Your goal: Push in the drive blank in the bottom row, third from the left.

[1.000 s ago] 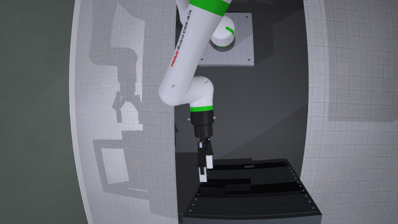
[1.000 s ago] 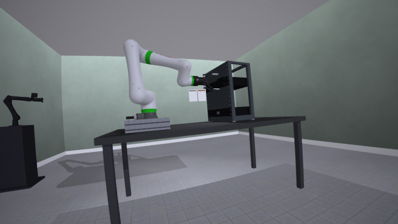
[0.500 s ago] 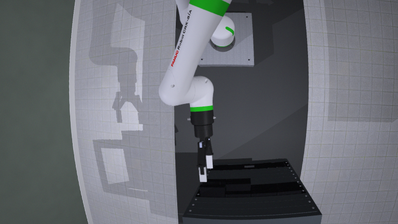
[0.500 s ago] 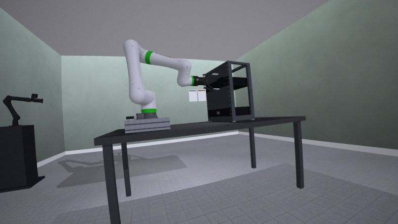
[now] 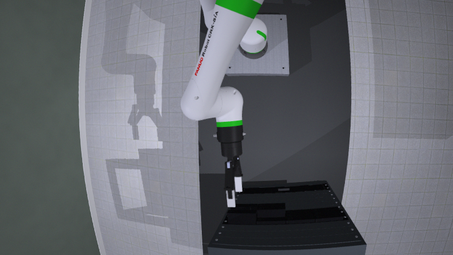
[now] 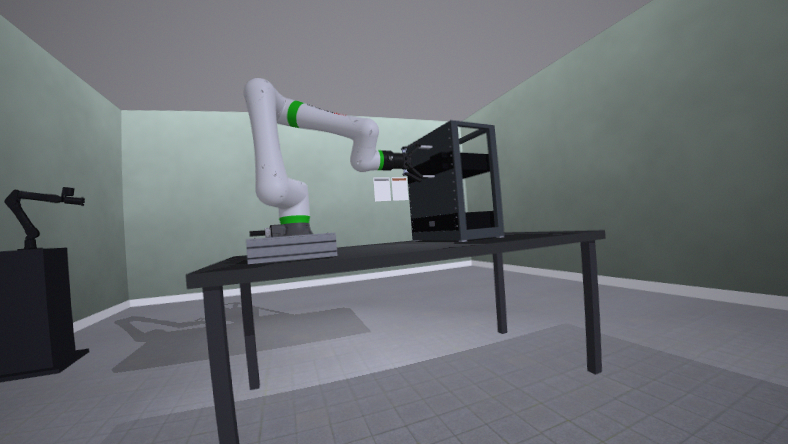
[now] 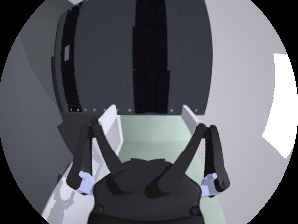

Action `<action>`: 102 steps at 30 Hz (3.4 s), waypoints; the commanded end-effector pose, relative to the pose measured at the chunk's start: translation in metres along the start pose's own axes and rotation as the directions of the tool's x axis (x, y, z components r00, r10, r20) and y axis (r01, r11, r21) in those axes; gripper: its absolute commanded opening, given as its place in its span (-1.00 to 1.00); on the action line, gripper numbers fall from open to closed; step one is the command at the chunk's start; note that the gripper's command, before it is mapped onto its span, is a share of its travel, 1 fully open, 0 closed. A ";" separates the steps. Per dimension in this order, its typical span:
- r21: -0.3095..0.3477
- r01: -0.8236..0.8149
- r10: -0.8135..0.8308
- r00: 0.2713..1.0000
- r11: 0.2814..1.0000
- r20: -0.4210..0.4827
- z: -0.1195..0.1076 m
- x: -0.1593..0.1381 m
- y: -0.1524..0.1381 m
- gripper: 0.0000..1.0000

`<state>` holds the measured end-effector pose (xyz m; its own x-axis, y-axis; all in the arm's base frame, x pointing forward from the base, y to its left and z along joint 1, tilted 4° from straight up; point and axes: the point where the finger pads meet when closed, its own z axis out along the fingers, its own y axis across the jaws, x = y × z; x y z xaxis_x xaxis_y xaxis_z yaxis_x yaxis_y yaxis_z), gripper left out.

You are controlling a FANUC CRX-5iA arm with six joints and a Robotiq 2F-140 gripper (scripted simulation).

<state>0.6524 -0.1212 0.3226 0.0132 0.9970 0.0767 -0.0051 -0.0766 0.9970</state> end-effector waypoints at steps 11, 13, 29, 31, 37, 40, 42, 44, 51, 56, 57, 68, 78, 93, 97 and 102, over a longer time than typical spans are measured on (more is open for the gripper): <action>-0.002 0.000 0.000 1.000 1.000 0.000 0.000 0.000 0.001 1.00; -0.002 0.000 0.000 1.000 1.000 0.000 0.000 0.000 0.001 1.00; -0.002 0.000 0.000 1.000 1.000 0.000 0.000 0.000 0.001 1.00; -0.002 0.000 0.000 1.000 1.000 0.000 0.000 0.000 0.001 1.00; -0.002 0.000 0.000 1.000 1.000 0.000 0.000 0.000 0.001 1.00; -0.002 0.000 0.000 1.000 1.000 0.000 0.000 0.000 0.001 1.00; -0.002 0.000 0.000 1.000 1.000 0.000 0.000 0.000 0.001 1.00; -0.002 0.000 0.000 1.000 1.000 0.000 0.000 0.000 0.001 1.00; -0.002 0.000 0.000 1.000 1.000 0.000 0.000 0.000 0.001 -0.80; -0.002 0.000 0.000 1.000 1.000 0.000 0.000 0.000 0.001 -0.80; -0.002 0.000 0.000 1.000 1.000 0.000 0.000 0.000 0.001 -0.80; -0.002 0.000 0.000 1.000 1.000 0.000 0.000 0.000 0.001 -0.80; -0.002 0.000 0.000 1.000 1.000 0.000 0.000 0.000 0.001 -0.80; -0.002 0.000 0.000 1.000 1.000 0.000 -0.001 0.006 0.000 -0.80; -0.002 0.000 0.000 1.000 1.000 0.000 -0.004 0.020 -0.002 -0.80; -0.002 0.000 0.000 1.000 1.000 0.000 -0.010 0.047 -0.007 -0.80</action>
<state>0.6461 -0.0893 0.3194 0.0115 0.9970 0.0770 -0.0035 -0.0769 0.9970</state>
